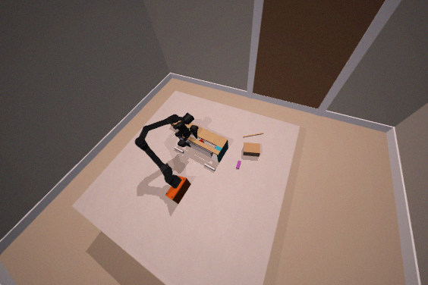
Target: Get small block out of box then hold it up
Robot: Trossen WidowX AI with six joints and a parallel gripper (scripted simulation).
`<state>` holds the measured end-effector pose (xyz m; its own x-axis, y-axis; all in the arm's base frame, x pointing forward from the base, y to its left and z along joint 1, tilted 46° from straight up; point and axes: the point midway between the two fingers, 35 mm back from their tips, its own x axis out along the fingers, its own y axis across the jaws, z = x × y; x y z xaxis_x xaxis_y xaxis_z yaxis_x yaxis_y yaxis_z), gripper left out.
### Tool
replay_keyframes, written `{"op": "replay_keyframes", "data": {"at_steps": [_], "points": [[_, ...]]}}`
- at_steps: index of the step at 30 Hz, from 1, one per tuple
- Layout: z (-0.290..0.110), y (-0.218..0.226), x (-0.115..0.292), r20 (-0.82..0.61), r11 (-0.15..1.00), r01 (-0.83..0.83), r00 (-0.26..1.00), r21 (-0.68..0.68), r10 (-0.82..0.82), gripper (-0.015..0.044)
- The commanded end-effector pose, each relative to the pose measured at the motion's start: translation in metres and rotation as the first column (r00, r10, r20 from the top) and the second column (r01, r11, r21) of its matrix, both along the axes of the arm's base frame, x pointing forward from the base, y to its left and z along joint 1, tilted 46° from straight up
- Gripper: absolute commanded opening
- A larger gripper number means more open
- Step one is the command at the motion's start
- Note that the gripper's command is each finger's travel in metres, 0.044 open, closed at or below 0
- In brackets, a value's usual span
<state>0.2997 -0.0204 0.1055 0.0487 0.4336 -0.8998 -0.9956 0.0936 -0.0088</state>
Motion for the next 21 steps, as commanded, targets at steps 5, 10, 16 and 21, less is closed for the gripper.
{"op": "replay_keyframes", "data": {"at_steps": [5,10,16,21], "points": [[-0.01,0.011,-0.001,-0.005,1.0,0.006,1.0,0.008,-0.006,0.04],[-0.015,0.017,-0.001,-0.004,1.0,0.006,1.0,0.009,-0.006,0.04],[-0.022,0.025,-0.001,-0.004,1.0,0.006,1.0,0.01,-0.006,0.04],[-0.019,0.022,0.0,-0.002,1.0,0.001,1.0,0.003,-0.001,0.04]]}}
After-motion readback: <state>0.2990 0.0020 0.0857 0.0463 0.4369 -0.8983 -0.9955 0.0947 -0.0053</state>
